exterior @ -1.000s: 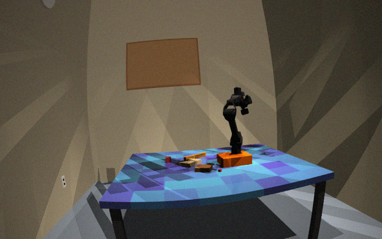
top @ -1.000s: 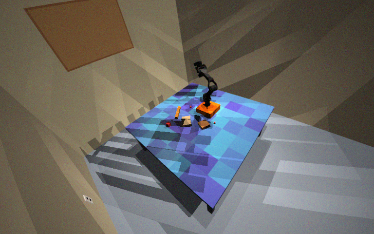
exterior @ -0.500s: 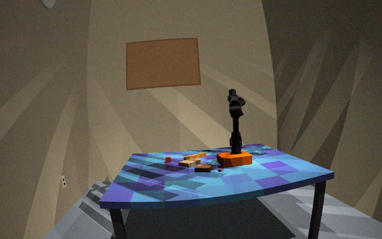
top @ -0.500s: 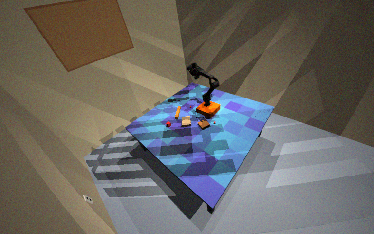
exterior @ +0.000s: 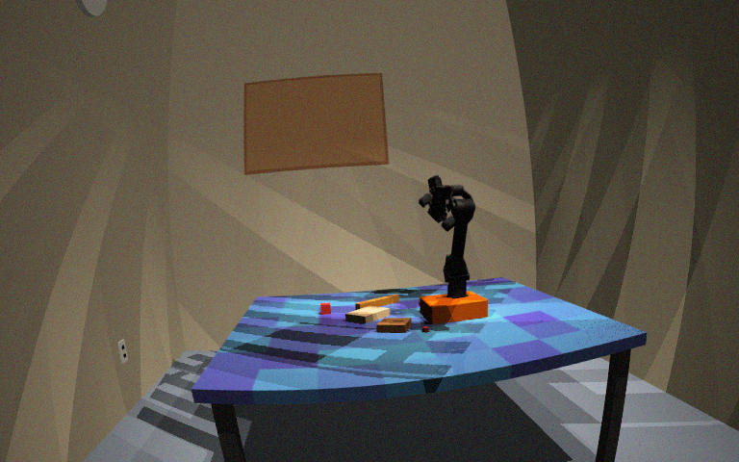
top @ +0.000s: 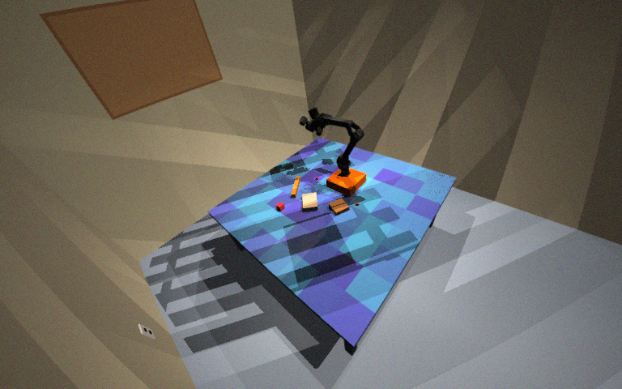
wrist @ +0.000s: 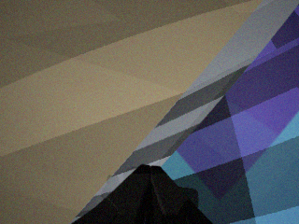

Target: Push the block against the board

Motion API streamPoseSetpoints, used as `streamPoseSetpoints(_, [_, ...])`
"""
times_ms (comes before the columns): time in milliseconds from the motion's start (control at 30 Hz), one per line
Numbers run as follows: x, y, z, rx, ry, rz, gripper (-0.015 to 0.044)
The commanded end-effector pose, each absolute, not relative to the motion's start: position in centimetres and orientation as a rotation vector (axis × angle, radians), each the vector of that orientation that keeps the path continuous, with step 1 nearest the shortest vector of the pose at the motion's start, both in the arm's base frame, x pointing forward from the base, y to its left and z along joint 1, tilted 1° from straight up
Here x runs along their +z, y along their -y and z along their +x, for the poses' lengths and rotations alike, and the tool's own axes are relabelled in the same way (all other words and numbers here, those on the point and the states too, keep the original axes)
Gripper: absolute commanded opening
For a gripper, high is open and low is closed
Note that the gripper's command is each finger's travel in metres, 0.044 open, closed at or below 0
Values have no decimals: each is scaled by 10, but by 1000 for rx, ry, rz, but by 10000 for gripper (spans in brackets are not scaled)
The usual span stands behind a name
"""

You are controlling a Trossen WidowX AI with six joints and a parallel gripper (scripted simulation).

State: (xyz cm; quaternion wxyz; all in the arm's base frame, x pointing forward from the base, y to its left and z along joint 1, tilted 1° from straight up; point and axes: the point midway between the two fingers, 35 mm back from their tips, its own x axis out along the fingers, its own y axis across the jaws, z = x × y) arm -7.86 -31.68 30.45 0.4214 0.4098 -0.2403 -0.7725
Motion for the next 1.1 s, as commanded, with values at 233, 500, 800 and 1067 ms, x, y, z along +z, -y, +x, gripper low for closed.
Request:
streamPoseSetpoints(233, [286,340,-12,-1781,257,1012,0])
streamPoseSetpoints(500, [268,345,42,-1645,0,965,0])
streamPoseSetpoints(800, [249,342,104,-1468,-257,880,0])
streamPoseSetpoints(1067, [236,329,154,-1319,-418,794,0])
